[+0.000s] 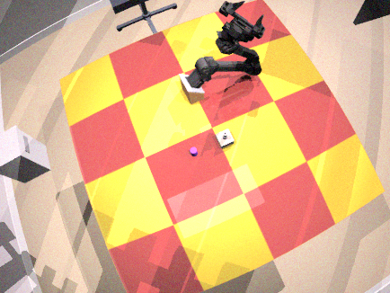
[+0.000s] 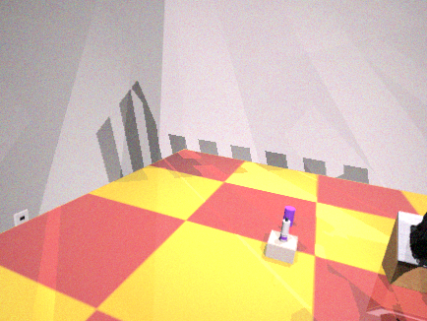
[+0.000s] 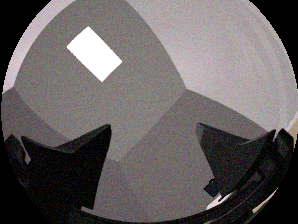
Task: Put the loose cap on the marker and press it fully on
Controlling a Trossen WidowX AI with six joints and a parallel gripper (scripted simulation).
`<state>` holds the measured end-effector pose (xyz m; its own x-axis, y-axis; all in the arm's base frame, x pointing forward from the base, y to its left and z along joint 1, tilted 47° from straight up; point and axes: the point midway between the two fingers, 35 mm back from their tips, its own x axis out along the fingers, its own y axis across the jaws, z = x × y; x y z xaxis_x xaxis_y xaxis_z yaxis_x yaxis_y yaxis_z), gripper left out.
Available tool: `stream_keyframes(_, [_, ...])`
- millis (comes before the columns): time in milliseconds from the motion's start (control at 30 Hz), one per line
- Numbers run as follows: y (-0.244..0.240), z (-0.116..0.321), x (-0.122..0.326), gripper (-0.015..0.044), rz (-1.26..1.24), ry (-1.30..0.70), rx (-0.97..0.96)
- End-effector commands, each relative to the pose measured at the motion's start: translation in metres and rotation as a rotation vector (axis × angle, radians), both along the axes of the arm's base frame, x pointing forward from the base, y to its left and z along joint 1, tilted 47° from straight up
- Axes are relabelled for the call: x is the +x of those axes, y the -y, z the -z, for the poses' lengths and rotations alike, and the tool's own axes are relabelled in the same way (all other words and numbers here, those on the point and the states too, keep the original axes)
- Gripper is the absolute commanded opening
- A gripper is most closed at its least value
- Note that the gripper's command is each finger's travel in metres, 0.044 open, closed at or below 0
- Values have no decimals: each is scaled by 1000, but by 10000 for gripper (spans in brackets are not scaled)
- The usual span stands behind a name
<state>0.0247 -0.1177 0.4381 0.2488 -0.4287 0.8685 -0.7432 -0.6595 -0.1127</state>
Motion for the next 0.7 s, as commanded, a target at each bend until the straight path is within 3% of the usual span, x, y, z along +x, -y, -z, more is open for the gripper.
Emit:
stream_keyframes(0, [3, 0, 0, 374, -4, 2, 11])
stream_keyframes(167, [73, 12, 3, 243, -109, 43, 294])
stream_keyframes(433, [181, 77, 45, 243, -296, 51, 823])
stream_keyframes(667, [229, 166, 103, 243, -412, -2, 1281])
